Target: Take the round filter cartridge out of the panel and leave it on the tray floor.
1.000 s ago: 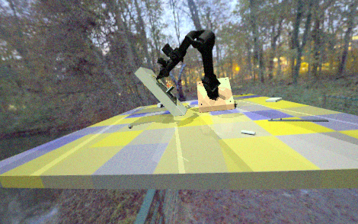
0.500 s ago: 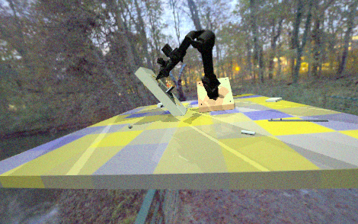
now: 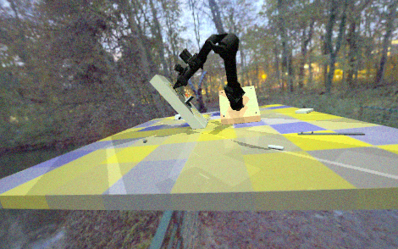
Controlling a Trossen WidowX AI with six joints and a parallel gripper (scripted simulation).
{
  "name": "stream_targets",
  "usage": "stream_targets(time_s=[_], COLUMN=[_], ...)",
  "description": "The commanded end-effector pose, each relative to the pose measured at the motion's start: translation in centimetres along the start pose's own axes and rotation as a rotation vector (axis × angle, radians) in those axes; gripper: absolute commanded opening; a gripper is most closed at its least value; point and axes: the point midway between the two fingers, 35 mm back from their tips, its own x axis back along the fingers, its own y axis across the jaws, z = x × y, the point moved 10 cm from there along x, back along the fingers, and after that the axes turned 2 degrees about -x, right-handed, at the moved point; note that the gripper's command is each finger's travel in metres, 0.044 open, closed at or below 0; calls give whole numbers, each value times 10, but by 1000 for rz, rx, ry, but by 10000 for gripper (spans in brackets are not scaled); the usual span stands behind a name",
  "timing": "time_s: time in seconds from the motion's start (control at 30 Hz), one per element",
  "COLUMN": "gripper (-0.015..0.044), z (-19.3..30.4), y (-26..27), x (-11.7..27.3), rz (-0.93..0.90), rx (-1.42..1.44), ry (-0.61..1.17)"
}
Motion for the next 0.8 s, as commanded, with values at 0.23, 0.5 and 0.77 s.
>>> stream_targets(time_s=[0.23, 0.5, 0.77], gripper=[96, 96, 96], z=[0, 0, 0], y=[-1, -1, -1], x=[0, -7, -9], rz=[6, 6, 5], rx=[-5, -5, -5], ry=[1, 0, 0])
